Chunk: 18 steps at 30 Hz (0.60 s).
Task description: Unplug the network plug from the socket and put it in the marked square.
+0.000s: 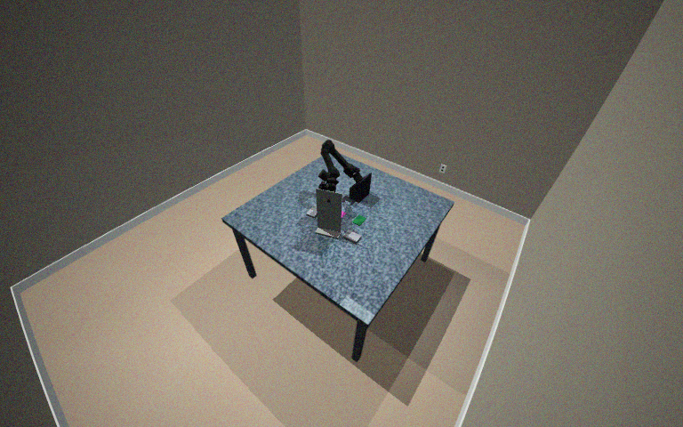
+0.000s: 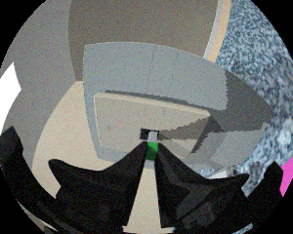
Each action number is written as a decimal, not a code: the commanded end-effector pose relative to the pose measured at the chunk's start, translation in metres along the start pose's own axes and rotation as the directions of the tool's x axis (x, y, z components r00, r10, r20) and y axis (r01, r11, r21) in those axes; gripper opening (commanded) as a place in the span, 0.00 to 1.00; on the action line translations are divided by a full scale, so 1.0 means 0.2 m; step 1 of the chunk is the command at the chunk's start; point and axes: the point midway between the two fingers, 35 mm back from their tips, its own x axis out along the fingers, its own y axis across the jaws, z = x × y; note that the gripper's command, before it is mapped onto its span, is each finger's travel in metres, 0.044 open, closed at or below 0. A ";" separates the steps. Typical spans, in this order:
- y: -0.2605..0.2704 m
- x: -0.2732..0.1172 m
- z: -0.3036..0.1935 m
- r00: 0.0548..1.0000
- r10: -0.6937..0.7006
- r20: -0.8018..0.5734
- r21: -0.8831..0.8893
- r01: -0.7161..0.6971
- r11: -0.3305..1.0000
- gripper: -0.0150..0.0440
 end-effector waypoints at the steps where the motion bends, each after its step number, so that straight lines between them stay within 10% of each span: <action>1: 0.00 -0.02 0.00 1.000 -0.002 0.000 0.004 0.002 1.000 0.25; 18: 0.00 -0.06 -0.01 1.000 -0.002 0.000 0.005 0.002 1.000 0.25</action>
